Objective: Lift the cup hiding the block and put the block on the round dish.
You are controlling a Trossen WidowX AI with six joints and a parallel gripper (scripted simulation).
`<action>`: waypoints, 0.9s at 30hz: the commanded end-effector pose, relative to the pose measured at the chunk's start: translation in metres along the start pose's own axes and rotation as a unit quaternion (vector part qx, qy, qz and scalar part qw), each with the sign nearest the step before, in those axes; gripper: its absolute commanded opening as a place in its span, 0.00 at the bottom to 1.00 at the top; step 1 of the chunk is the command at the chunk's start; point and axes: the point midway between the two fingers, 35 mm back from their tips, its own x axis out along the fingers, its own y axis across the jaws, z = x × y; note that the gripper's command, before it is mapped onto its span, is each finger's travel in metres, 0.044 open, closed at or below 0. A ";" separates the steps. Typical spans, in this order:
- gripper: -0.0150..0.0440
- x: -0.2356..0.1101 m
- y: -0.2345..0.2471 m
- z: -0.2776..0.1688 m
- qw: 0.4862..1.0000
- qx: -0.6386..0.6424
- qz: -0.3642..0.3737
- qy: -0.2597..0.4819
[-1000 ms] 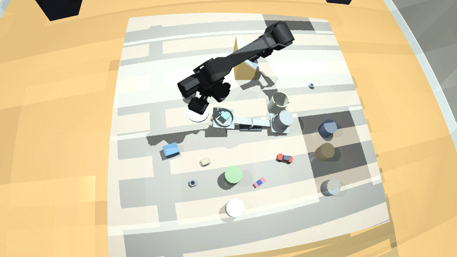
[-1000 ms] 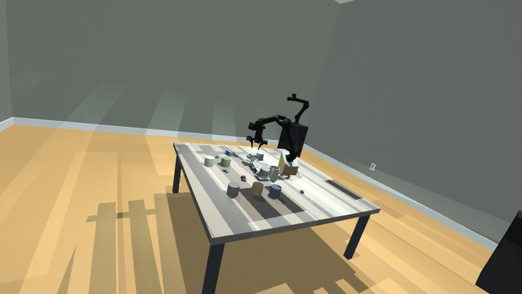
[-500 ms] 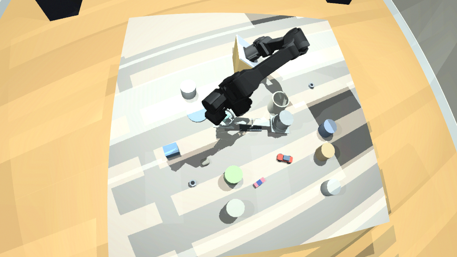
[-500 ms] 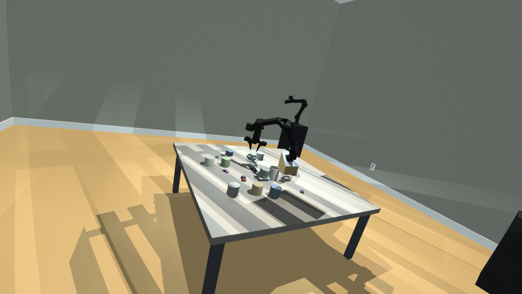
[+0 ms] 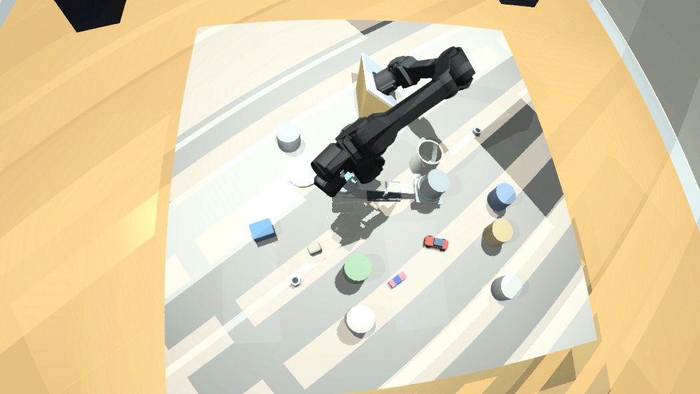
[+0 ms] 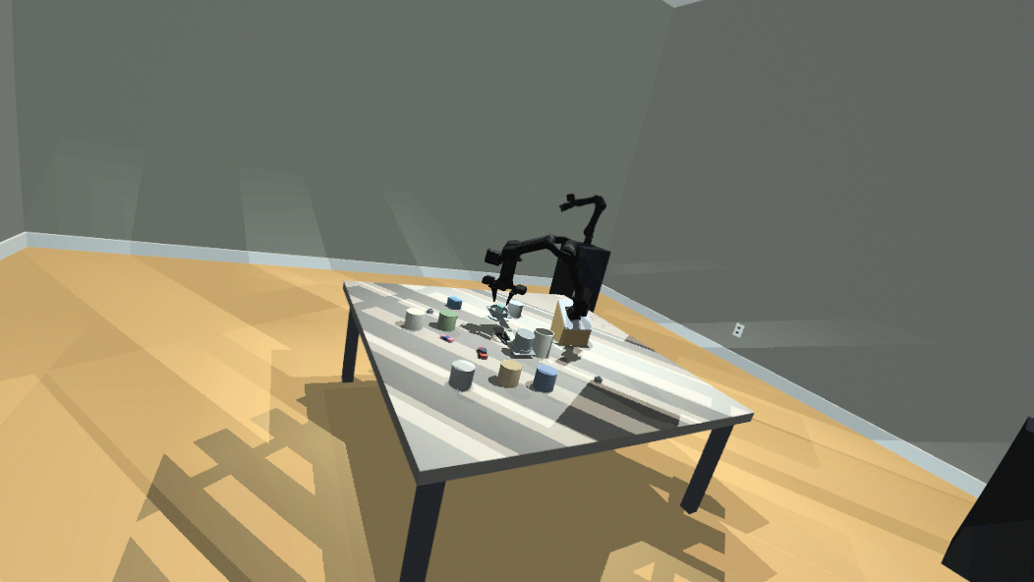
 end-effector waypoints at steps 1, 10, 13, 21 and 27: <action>0.69 0.008 0.002 0.000 1.000 0.005 0.004 -0.002; 0.69 0.023 0.002 0.000 1.000 0.004 0.004 -0.002; 0.69 0.027 0.003 0.000 1.000 0.004 0.004 -0.003; 0.53 0.028 0.003 0.000 1.000 0.004 0.004 -0.003; 0.46 0.028 0.003 0.000 1.000 0.004 0.004 -0.003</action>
